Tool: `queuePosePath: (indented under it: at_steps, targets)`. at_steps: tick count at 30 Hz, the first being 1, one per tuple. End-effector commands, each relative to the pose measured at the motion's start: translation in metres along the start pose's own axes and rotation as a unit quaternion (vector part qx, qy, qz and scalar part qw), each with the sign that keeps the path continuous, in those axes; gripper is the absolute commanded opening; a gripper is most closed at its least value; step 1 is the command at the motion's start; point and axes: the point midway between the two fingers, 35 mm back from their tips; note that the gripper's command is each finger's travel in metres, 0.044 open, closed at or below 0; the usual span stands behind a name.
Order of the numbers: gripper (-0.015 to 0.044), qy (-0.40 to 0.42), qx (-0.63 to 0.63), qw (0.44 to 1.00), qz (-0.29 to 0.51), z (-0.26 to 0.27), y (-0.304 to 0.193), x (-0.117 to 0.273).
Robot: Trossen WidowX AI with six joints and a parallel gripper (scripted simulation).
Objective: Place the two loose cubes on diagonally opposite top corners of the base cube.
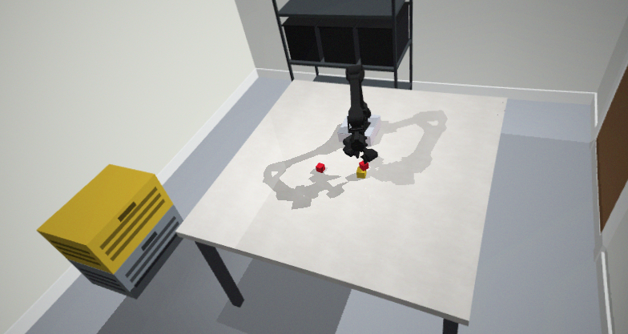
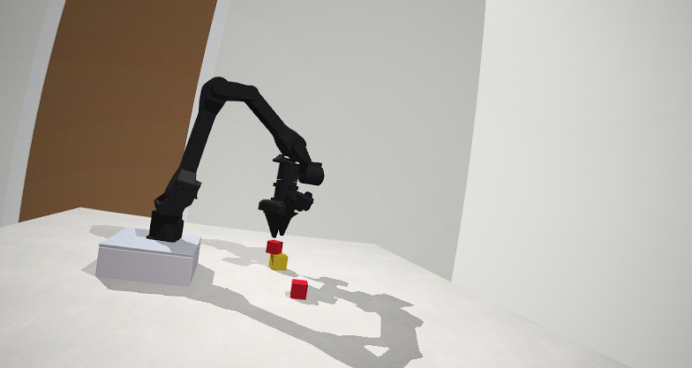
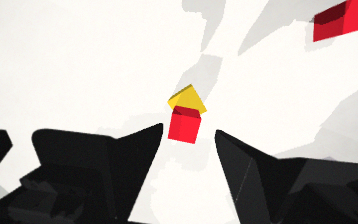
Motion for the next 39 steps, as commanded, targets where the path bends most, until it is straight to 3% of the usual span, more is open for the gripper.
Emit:
queuePosePath:
  at_steps: [1,20,29,39]
  targets:
    - [0.0265,0.001,0.058,0.998,0.0,-0.008,0.014,0.003]
    - [0.0265,0.003,0.417,0.909,-0.005,-0.066,0.08,0.018]
    - [0.0265,0.0,0.572,0.82,-0.006,-0.1,0.105,0.026]
    - [0.0265,-0.005,0.728,0.686,-0.003,-0.14,0.125,0.034]
Point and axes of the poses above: the point midway between the two fingers, 35 mm back from their tips, its own x axis back along the fingers, its own z axis across the jaws, y = z × x, and after that the axes turned 1 degree about -x, right-handed
